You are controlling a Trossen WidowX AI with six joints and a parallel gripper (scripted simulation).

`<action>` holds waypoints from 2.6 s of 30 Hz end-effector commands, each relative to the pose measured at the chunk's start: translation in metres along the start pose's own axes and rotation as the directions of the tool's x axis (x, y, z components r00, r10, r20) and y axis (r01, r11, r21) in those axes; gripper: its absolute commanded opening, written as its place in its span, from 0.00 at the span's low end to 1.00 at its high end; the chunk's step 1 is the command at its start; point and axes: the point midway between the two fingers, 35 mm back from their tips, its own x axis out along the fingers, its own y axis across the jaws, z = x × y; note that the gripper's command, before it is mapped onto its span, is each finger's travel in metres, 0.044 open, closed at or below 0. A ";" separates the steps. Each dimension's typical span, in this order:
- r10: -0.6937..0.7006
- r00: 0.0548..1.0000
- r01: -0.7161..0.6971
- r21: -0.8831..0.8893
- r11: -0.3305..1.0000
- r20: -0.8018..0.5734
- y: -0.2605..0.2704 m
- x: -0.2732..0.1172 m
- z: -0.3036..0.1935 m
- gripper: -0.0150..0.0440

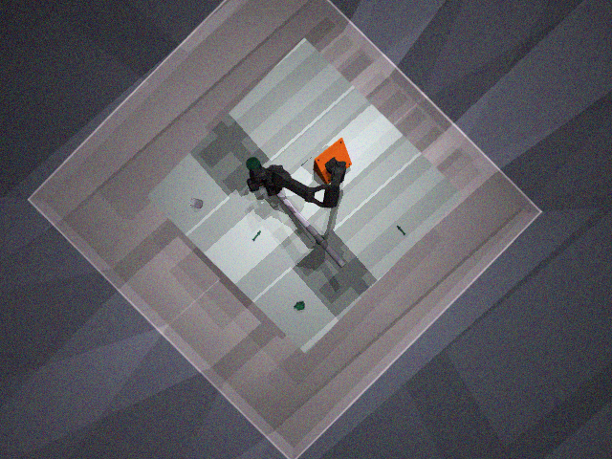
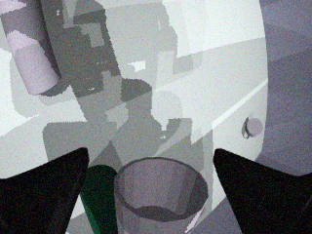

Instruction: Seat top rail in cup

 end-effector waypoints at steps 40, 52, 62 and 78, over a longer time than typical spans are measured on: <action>0.006 0.998 0.003 -0.125 0.992 0.070 0.013 -0.005 -0.002 0.25; 0.013 0.994 0.009 -0.196 0.981 0.111 0.020 -0.009 -0.004 0.25; 0.018 0.991 0.015 -0.238 0.971 0.135 0.024 -0.011 -0.005 0.25; 0.027 0.986 0.024 -0.295 0.955 0.167 0.029 -0.014 -0.007 0.25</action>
